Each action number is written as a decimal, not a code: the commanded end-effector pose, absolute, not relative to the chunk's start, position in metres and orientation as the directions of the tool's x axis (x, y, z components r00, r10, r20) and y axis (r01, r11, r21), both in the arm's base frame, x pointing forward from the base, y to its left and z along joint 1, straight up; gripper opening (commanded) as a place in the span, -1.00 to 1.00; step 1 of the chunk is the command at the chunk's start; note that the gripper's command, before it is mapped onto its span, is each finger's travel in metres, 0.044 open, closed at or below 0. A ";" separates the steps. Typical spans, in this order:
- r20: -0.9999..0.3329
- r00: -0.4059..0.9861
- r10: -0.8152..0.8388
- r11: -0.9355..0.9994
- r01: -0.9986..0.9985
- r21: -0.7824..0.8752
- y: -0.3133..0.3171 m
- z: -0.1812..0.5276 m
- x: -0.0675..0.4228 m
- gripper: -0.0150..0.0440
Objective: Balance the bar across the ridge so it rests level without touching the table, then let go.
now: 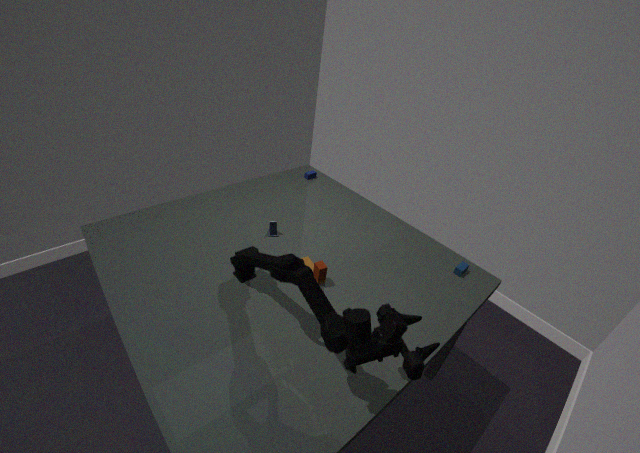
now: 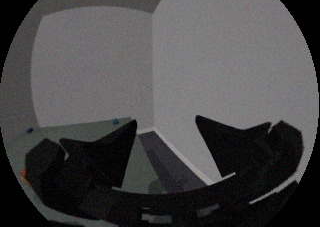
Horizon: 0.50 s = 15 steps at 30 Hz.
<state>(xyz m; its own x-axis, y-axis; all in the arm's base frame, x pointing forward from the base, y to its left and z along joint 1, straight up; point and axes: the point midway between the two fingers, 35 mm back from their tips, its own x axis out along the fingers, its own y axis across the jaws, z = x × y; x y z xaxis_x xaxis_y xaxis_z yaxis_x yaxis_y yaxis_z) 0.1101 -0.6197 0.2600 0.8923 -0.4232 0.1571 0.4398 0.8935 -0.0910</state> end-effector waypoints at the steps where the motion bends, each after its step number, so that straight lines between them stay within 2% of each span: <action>1: 0.156 0.892 -0.424 0.893 0.440 -0.091 -0.620 0.260 0.111 0.78; 3: 0.149 0.891 -0.428 0.891 0.444 -0.095 -0.619 0.263 0.122 0.60; 4: 0.143 0.891 -0.432 0.889 0.447 -0.097 -0.618 0.264 0.131 0.58; 15: 0.034 0.886 -0.463 0.873 0.462 -0.157 -0.594 0.274 0.213 0.58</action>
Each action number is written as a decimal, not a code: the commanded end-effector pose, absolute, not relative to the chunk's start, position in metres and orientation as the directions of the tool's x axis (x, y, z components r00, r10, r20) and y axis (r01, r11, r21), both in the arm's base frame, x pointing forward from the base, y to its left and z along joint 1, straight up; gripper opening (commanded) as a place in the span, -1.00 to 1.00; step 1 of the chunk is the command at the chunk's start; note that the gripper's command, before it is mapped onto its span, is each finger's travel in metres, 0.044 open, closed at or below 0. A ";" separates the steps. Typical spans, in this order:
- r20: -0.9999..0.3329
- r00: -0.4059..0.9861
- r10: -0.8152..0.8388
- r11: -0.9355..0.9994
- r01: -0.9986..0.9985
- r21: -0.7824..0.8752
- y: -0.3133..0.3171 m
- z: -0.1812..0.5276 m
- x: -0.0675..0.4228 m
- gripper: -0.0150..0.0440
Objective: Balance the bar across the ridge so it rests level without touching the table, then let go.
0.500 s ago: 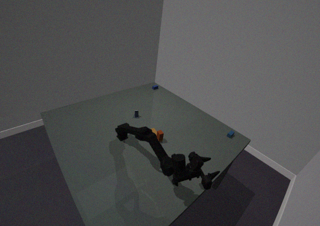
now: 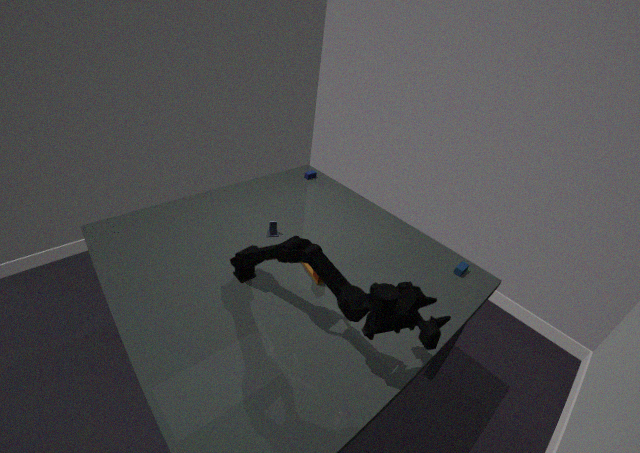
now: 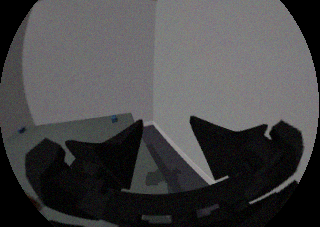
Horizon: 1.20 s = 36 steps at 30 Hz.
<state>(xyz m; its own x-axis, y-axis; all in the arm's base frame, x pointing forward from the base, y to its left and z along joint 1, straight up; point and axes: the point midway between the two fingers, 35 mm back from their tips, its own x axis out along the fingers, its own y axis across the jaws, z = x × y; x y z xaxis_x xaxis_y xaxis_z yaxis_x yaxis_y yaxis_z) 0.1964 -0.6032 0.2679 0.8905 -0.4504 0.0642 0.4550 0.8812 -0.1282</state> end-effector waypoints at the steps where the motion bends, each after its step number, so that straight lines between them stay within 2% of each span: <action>1: 0.021 0.885 -0.464 0.872 0.461 -0.164 -0.591 0.274 0.220 0.58; 20: -0.326 0.854 -0.406 0.891 0.292 -0.347 -0.487 0.251 0.324 0.58; 27: -0.474 0.809 -0.347 0.900 0.146 -0.411 -0.434 0.236 0.343 0.58; 36: -0.672 0.700 -0.242 0.880 -0.134 -0.457 -0.352 0.214 0.350 0.58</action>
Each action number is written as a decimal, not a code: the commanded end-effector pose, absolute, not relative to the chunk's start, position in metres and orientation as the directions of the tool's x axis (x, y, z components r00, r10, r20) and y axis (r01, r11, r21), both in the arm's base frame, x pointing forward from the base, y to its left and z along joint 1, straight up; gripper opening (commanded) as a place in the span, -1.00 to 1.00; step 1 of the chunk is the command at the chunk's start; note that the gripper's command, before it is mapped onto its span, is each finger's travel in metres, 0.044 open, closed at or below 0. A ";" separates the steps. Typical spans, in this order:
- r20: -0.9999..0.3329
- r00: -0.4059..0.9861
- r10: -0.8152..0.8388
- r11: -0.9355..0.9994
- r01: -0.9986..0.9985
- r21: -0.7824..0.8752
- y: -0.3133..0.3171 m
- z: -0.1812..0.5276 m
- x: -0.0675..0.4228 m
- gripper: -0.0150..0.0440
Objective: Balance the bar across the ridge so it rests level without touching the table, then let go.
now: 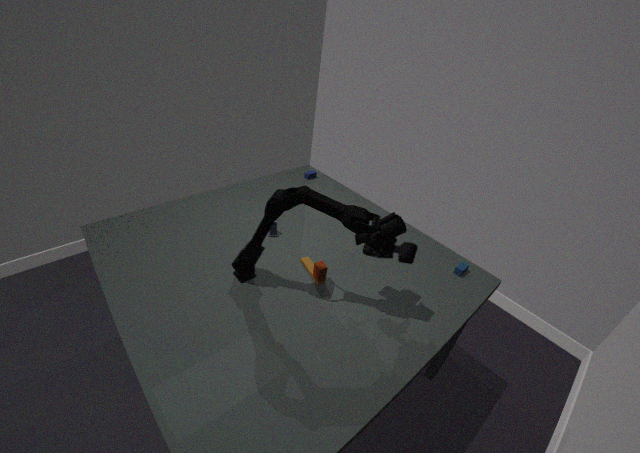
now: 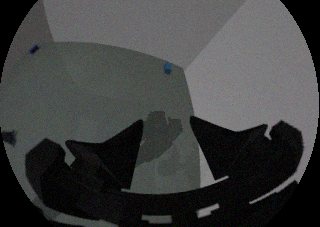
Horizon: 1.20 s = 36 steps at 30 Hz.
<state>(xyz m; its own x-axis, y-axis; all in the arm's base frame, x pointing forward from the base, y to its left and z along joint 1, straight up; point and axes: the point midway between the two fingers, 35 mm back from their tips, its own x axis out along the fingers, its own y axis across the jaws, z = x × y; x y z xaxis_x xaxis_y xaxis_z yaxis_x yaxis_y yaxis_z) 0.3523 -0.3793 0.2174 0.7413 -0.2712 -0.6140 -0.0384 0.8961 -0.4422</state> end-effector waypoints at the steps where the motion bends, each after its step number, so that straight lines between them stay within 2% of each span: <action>1: -0.693 0.684 -0.230 0.873 -0.169 -0.457 -0.343 0.212 0.349 0.58; 11: -0.869 0.482 -0.110 0.744 -0.540 -0.394 -0.250 0.192 0.324 0.58; 22: -0.982 0.185 -0.024 0.435 -0.883 -0.177 -0.160 0.180 0.263 0.58; 28: -1.000 0.027 -0.012 0.229 -0.973 -0.029 -0.125 0.180 0.225 0.58; 36: -1.000 0.022 -0.012 0.222 -0.975 -0.024 -0.124 0.177 0.225 0.58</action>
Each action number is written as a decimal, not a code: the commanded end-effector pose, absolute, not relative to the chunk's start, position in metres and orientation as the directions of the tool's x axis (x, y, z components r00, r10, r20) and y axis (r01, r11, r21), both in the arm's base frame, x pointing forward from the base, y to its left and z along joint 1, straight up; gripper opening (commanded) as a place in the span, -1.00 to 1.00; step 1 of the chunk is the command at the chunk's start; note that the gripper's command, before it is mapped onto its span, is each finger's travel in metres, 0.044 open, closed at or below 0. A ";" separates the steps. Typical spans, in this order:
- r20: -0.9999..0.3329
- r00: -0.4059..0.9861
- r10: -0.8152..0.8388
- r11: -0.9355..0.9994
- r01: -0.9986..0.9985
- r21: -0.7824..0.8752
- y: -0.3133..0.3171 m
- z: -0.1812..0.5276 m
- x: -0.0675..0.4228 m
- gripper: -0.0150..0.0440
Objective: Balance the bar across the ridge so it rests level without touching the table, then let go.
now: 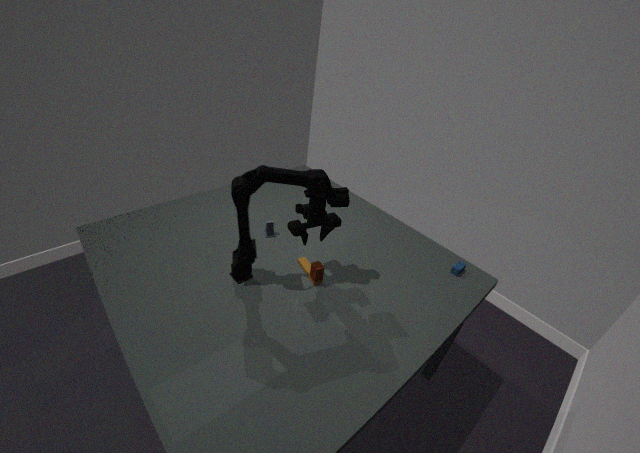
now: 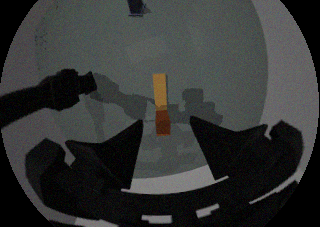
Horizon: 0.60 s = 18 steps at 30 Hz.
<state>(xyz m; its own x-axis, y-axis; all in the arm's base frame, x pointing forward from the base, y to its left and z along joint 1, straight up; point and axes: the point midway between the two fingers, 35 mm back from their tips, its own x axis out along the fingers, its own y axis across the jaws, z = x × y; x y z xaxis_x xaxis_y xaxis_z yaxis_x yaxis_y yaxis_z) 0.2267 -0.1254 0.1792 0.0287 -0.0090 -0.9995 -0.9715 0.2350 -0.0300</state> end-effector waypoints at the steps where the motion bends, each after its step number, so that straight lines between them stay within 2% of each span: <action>1: -1.000 0.022 -0.012 0.222 -0.975 -0.024 -0.125 0.174 0.225 0.58; 18: -1.000 0.022 -0.012 0.222 -0.975 -0.024 -0.125 0.072 0.226 0.58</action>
<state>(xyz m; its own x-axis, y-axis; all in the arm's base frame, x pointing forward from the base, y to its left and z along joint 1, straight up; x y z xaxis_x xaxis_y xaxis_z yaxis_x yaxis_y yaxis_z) 0.2276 -0.1254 0.0850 0.0244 -0.0091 -0.9997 -0.9734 0.2275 -0.0258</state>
